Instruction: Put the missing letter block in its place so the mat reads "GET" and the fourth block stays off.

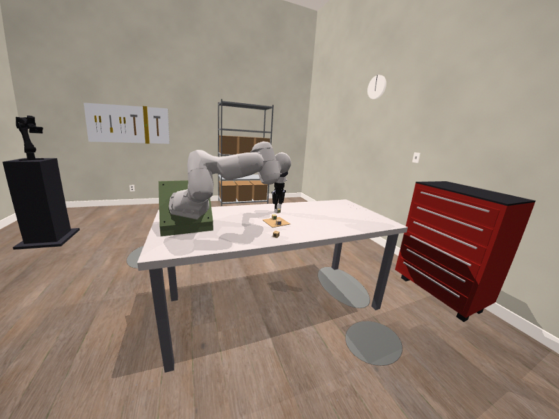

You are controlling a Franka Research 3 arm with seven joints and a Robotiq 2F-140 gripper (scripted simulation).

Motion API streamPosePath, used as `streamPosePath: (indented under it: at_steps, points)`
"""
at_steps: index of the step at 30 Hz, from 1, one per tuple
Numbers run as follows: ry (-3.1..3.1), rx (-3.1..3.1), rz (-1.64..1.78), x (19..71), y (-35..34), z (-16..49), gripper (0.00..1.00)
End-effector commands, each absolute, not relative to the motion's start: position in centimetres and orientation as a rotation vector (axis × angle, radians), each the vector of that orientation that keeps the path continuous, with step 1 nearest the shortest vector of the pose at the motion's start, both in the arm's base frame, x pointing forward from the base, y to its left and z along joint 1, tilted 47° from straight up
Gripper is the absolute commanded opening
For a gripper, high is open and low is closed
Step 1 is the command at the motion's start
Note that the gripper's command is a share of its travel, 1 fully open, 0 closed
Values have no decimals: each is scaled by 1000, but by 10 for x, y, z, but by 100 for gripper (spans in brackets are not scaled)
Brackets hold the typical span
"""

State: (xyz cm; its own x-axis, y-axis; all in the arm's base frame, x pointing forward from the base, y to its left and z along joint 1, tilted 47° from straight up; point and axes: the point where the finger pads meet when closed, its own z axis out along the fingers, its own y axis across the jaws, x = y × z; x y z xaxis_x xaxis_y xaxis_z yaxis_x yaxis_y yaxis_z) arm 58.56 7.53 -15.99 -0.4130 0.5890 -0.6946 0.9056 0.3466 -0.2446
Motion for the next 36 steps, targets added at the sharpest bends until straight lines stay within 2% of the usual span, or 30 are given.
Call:
streamPosePath:
  at_steps: [1,36]
  points:
    - [2116,1306,-845,586,74,-161,16]
    - [2115,1306,-845,585,87,-148,16]
